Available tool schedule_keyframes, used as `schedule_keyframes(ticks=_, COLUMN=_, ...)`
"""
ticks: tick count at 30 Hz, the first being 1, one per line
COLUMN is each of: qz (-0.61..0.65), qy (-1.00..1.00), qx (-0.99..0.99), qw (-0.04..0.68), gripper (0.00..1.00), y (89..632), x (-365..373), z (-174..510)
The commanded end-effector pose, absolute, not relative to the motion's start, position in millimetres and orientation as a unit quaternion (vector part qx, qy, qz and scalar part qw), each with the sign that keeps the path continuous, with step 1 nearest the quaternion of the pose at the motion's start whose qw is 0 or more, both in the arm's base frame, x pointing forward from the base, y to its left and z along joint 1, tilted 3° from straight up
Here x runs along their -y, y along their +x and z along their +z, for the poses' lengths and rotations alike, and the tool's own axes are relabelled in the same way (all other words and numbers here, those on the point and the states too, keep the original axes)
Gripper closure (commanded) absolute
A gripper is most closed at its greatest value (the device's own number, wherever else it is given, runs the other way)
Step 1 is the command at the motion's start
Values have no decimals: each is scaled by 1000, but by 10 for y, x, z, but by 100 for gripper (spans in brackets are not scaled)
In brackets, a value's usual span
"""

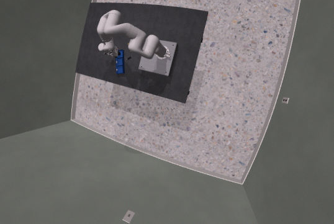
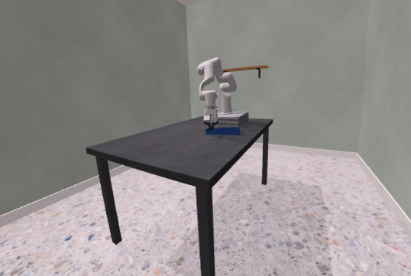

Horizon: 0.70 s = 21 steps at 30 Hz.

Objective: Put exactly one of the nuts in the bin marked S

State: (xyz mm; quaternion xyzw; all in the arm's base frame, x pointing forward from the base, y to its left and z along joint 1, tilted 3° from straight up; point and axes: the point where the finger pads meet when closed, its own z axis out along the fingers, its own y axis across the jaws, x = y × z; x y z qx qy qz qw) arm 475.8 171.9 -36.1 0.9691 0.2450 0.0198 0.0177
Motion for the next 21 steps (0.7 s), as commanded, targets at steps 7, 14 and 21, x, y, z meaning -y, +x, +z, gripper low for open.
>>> schedule_keyframes(ticks=7, qz=22, qy=969, qx=-245, qw=17, gripper=93, y=4773, x=-1727, z=-345)
schedule_keyframes(ticks=14, qz=22, qy=969, qx=-245, qw=17, gripper=93, y=4772, x=-1727, z=-332)
schedule_keyframes(ticks=21, qz=22, qy=969, qx=-245, qw=17, gripper=93, y=4769, x=-1728, z=-265)
